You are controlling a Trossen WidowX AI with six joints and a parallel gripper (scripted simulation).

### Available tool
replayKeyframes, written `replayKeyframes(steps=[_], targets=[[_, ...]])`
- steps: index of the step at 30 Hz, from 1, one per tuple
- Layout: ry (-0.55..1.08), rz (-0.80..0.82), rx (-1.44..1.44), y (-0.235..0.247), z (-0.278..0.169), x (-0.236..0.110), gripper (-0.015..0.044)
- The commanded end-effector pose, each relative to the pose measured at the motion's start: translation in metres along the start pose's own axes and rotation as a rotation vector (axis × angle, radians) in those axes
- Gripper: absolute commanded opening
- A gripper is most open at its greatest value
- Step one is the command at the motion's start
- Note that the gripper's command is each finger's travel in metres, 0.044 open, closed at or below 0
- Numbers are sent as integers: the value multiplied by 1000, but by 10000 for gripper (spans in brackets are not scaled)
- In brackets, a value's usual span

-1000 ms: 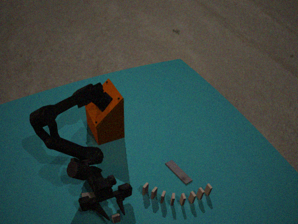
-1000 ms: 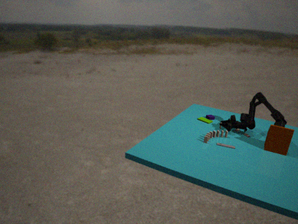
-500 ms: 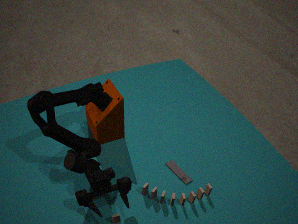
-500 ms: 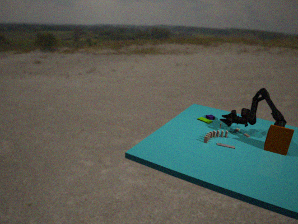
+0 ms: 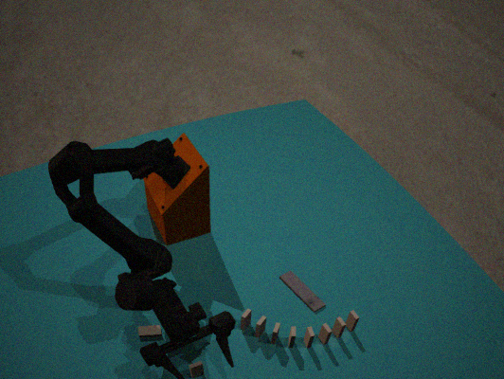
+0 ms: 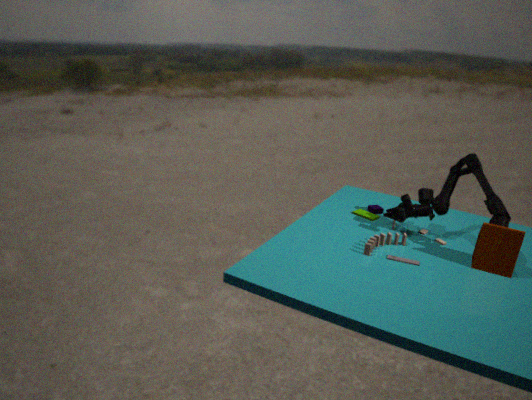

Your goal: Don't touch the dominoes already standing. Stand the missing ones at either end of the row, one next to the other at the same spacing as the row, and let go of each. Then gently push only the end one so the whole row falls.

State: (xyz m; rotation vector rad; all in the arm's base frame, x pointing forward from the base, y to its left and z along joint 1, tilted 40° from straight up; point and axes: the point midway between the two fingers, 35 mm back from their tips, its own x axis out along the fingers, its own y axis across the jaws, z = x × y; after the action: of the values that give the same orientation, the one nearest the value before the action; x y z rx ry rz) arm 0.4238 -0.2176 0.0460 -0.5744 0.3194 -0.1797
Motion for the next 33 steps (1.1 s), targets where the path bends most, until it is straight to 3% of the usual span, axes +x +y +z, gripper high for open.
replayKeyframes(steps=[1, 7, 12, 33], targets=[[207, 17, 121, 0, 17, 40, 440], [560, 26, 222, 20, 18, 51, 440], [711, -38, 220, 15, 30, 50, 440], [1275, -107, -54, 0, 52, -31, 440]])
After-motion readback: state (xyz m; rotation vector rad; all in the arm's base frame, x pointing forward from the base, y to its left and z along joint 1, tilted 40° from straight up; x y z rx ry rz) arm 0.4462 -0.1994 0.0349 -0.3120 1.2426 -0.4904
